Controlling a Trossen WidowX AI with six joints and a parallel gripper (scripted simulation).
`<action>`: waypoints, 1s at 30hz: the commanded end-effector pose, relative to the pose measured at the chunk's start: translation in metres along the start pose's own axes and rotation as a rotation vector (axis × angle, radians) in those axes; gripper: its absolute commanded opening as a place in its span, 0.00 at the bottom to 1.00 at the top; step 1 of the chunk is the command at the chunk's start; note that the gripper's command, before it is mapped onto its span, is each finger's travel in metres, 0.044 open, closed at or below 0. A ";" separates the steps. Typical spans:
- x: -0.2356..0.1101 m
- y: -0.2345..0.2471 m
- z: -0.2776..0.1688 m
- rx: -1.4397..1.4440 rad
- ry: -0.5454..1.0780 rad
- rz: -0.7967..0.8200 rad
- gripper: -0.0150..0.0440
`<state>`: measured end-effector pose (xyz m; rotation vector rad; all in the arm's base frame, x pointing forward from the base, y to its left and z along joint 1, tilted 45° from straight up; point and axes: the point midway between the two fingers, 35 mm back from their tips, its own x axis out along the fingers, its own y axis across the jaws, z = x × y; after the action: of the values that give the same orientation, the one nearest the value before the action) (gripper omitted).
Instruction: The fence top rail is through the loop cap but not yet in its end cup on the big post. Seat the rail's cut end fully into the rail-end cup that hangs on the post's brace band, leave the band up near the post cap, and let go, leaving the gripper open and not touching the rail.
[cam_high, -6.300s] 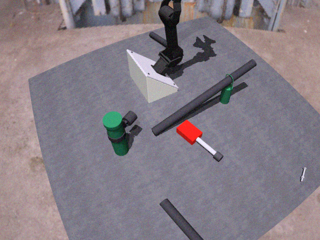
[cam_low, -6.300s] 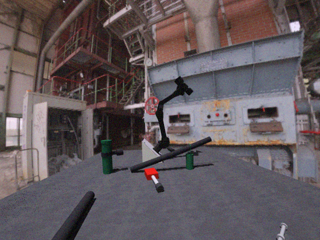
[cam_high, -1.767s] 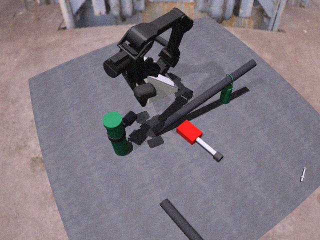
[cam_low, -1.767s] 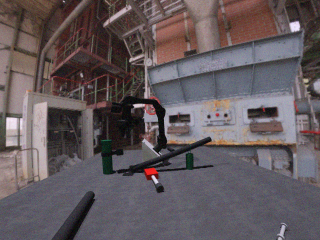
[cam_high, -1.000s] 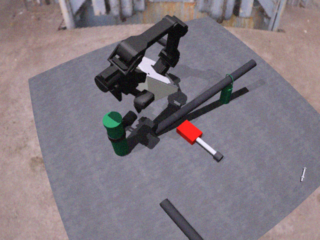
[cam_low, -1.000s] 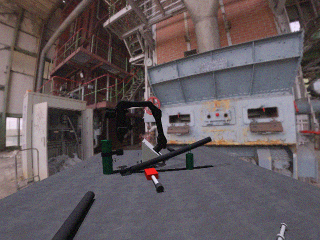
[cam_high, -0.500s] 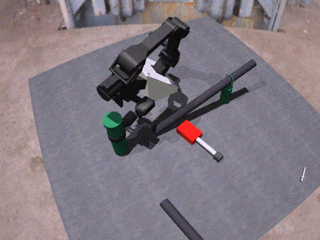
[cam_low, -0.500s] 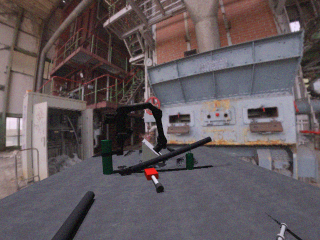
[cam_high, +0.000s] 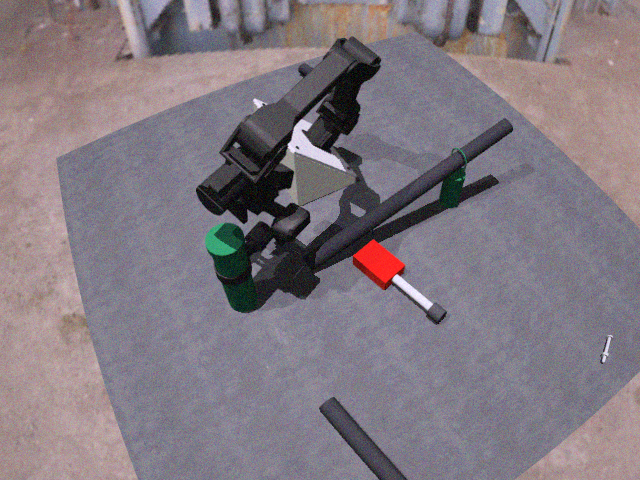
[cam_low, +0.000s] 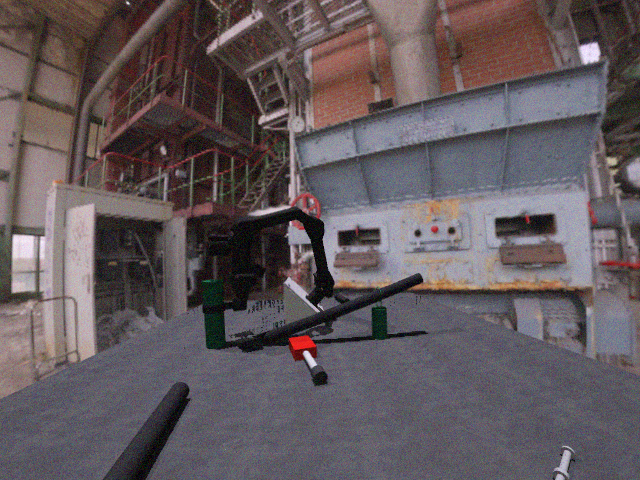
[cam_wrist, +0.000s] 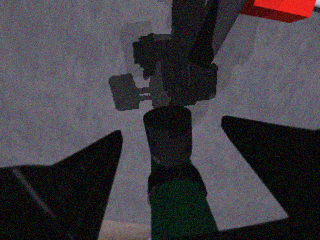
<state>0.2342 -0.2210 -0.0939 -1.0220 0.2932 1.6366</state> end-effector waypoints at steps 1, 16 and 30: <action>0.009 0.000 0.002 0.007 -0.011 -0.003 1.00; 0.034 0.001 0.004 0.003 -0.022 -0.002 1.00; 0.040 0.001 0.005 0.002 -0.024 -0.001 0.64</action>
<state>0.2325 -0.1938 -0.1201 -1.0094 0.2770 1.6493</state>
